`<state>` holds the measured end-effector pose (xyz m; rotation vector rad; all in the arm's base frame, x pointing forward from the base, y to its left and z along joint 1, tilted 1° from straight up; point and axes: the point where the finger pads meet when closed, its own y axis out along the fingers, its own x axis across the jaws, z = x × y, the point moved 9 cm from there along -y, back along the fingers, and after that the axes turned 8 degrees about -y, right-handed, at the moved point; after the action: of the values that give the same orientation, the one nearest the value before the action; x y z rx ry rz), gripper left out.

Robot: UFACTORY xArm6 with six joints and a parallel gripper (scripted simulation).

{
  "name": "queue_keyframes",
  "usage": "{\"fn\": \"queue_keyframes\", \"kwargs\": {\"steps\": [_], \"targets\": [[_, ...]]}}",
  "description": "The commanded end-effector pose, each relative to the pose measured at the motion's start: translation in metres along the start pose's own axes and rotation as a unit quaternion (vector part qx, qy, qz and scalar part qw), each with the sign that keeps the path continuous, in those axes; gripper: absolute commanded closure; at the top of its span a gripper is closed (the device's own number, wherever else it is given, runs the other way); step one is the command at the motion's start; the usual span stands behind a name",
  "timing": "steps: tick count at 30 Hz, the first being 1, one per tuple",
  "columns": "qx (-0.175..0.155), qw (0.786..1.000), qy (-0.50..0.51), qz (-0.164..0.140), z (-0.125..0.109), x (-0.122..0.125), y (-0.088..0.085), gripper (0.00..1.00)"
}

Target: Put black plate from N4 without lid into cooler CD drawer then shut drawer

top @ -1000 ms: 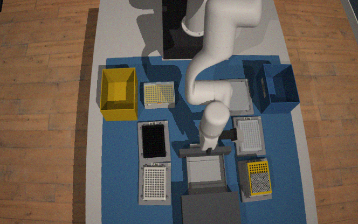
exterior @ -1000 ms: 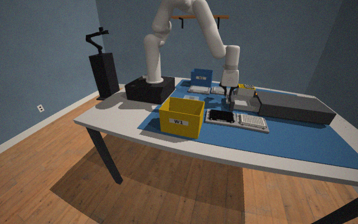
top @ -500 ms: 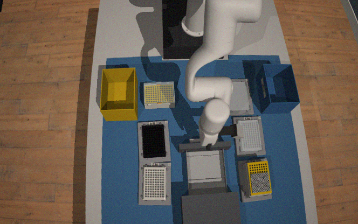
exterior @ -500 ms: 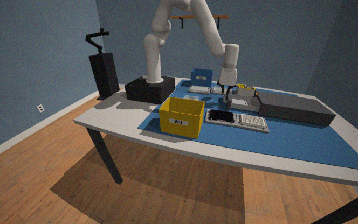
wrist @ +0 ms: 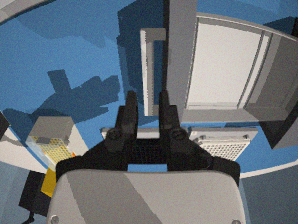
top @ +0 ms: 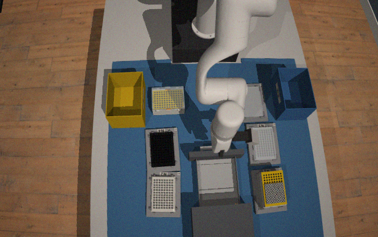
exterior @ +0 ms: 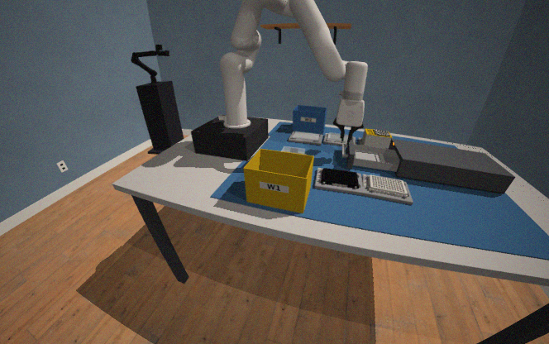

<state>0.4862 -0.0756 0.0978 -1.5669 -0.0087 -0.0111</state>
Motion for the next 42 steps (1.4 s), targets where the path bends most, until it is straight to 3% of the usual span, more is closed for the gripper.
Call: {"fn": "queue_keyframes", "kwargs": {"steps": [1,33,42], "targets": [[0.000,1.000,0.000,-0.003,0.000,0.002,-0.009,0.79],[0.000,1.000,0.000,-0.003,0.000,0.001,-0.056,0.79],[0.000,1.000,0.000,-0.003,0.000,0.001,-0.056,0.79]]}}
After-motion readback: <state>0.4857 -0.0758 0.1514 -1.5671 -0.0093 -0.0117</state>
